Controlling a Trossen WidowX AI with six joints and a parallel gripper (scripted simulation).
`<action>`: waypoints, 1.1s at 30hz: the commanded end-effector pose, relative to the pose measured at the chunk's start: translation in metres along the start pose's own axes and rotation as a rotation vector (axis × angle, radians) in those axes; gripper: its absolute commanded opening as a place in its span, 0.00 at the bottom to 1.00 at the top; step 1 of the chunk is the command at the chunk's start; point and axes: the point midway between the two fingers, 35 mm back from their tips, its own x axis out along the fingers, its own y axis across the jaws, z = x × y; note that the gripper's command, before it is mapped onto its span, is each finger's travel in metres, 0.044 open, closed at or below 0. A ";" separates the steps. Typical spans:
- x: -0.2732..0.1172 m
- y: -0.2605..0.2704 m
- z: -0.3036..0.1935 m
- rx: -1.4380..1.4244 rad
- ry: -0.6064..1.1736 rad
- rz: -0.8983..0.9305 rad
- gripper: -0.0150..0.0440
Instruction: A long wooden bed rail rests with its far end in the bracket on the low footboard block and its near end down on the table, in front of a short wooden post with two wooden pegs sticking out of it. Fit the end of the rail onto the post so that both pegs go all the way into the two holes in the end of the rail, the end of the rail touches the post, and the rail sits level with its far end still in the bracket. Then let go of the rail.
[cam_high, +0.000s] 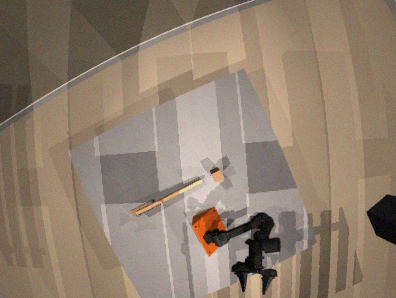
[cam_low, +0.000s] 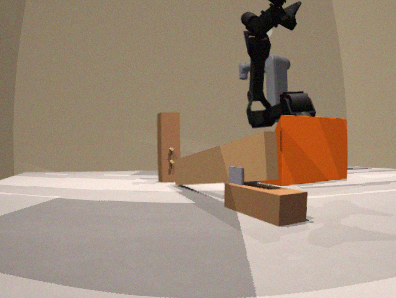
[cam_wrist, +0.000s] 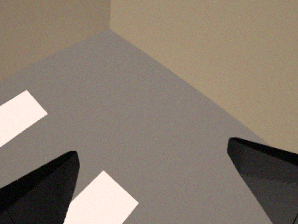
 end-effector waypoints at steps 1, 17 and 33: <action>0.007 0.066 0.002 0.215 0.001 0.235 1.00; -0.101 0.296 0.062 1.020 0.270 1.212 1.00; -0.325 0.363 0.180 1.483 0.819 2.255 1.00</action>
